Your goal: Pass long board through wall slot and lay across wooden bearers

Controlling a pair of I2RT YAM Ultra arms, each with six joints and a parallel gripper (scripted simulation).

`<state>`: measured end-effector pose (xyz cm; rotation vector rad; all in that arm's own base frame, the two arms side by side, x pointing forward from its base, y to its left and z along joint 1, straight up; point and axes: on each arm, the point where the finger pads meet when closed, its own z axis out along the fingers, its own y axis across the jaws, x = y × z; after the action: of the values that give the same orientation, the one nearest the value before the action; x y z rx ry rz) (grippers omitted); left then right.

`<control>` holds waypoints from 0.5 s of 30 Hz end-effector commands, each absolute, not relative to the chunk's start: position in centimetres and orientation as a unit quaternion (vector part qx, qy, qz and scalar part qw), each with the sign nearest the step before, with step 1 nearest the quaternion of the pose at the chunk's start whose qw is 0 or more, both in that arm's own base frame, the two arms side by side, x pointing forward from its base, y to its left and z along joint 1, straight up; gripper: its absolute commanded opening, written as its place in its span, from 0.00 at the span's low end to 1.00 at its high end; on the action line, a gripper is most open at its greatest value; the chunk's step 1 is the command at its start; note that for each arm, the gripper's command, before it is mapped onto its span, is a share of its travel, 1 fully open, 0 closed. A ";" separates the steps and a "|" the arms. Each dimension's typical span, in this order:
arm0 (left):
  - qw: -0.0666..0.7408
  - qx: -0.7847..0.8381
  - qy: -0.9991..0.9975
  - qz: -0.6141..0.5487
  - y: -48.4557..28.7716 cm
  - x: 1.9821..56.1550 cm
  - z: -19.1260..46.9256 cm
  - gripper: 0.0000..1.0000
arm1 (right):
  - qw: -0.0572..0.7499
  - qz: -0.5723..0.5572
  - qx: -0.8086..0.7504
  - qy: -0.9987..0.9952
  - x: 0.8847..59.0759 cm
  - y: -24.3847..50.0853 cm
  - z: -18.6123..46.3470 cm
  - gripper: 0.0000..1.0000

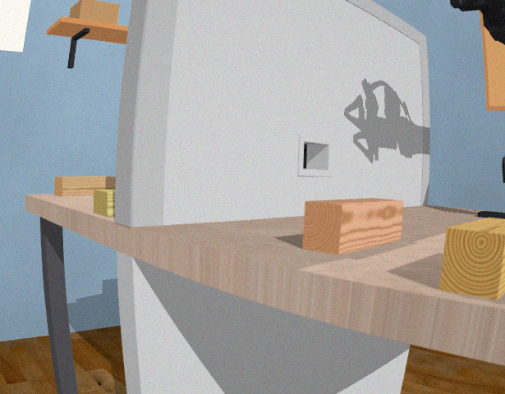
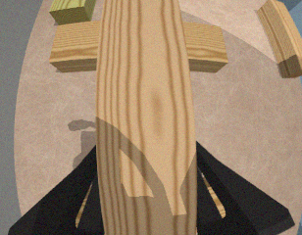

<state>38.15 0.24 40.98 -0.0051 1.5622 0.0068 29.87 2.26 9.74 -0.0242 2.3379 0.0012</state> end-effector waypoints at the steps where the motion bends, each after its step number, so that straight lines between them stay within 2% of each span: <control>1: 0.735 -0.007 0.678 0.003 0.3 37.0 43.9 0.75 | 0.454 0.014 -0.012 0.891 32.8 3.0 13.2 0.00; 3: 0.735 -0.007 0.678 0.003 0.3 37.0 43.9 0.75 | 0.455 0.011 -0.010 0.890 32.8 2.9 13.3 0.00; 4: 0.735 -0.007 0.678 0.003 0.3 37.0 43.9 0.75 | 0.428 0.012 -0.011 0.904 31.6 2.9 10.2 0.00; 9: 0.735 -0.007 0.678 0.003 0.3 37.0 43.9 0.75 | 0.453 0.010 -0.007 0.892 32.3 2.8 12.0 0.00; 15: 0.735 -0.007 0.678 0.003 0.3 37.0 43.9 0.75 | 0.445 0.012 -0.005 0.895 32.0 2.7 10.5 0.00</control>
<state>38.15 0.24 40.98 -0.0051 1.5622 0.0068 29.79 2.38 8.36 -0.0272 2.3415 0.0086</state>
